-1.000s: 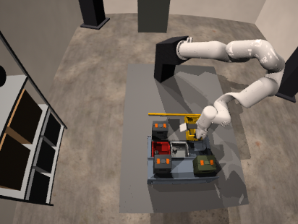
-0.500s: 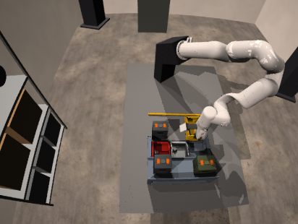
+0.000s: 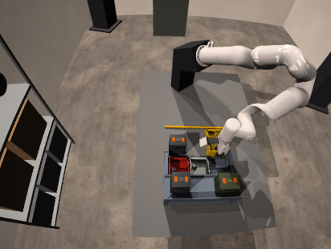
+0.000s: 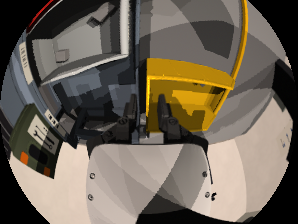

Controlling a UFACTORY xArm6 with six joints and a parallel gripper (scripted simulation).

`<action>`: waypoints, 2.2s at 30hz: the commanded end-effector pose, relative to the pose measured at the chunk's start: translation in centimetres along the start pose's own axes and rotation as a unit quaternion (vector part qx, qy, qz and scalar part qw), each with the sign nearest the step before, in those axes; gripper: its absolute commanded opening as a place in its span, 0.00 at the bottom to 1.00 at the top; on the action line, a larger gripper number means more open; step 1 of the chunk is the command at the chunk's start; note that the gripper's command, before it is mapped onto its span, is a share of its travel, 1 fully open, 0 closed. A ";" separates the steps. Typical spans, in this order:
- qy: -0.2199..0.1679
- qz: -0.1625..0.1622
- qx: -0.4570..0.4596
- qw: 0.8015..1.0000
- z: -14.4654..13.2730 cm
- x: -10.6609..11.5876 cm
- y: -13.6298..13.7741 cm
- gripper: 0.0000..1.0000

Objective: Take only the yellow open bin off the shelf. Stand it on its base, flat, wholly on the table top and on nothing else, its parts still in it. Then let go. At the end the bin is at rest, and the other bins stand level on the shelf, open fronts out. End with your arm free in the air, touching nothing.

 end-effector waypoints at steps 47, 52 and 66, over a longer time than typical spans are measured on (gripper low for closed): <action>0.000 0.001 0.000 1.000 0.0 0.0 -0.1 0.33; 0.000 0.001 0.000 1.000 0.0 0.0 -0.1 0.33; 0.000 0.001 0.000 1.000 0.0 5.5 -0.1 0.33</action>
Point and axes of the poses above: the point where the finger pads meet when closed, its own x axis back along the fingers, its own y axis across the jaws, z = x × y, the point moved 7 cm from there along x, back along the fingers, and after that the axes turned 12 degrees about x, right-handed, at the moved point
